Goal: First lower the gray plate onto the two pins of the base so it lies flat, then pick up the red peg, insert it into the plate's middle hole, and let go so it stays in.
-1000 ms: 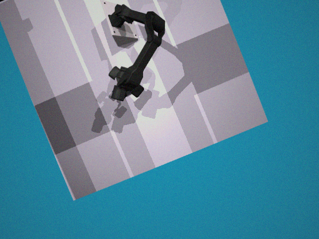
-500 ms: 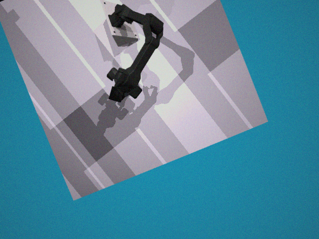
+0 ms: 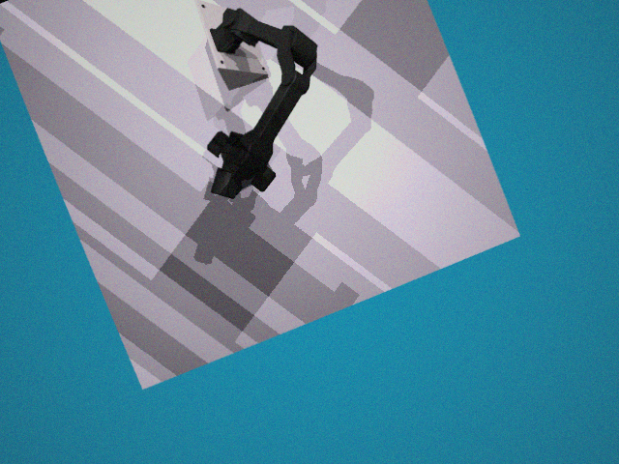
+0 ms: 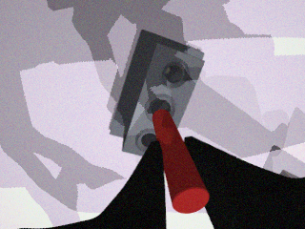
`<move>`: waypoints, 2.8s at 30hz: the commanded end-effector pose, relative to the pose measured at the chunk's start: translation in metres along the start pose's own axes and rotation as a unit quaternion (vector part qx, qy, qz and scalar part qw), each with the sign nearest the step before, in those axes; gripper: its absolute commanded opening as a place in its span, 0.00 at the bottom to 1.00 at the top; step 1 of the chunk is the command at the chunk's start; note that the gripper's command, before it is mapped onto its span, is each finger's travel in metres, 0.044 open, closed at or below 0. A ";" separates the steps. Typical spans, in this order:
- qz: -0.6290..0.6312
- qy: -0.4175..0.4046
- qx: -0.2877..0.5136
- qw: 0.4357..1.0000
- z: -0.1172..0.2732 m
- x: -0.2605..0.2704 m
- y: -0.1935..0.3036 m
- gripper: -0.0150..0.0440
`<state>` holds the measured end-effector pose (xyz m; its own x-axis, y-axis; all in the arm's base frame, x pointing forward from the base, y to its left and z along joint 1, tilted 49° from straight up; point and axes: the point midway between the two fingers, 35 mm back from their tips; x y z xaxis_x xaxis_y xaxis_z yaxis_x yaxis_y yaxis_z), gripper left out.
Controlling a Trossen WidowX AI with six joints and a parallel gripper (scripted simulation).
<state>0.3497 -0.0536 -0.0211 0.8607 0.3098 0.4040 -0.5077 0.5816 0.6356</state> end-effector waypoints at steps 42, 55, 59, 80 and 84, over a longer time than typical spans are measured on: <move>0.000 0.000 0.000 1.000 0.000 -0.001 -0.002 0.25; 0.000 0.000 0.000 1.000 -0.001 0.000 -0.001 0.25; 0.001 0.000 0.000 1.000 -0.005 0.000 -0.001 0.25; 0.004 0.002 -0.003 1.000 -0.015 -0.002 -0.001 0.25; 0.004 0.002 -0.003 1.000 -0.016 -0.001 0.000 0.25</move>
<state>0.3494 -0.0434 -0.0321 0.8560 0.3194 0.4065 -0.5157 0.5831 0.6278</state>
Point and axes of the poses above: the point midway between the two fingers, 35 mm back from their tips, its own z axis back along the fingers, its own x axis across the jaws, y = z × x, and after that the axes turned 3 degrees about -z, right-handed
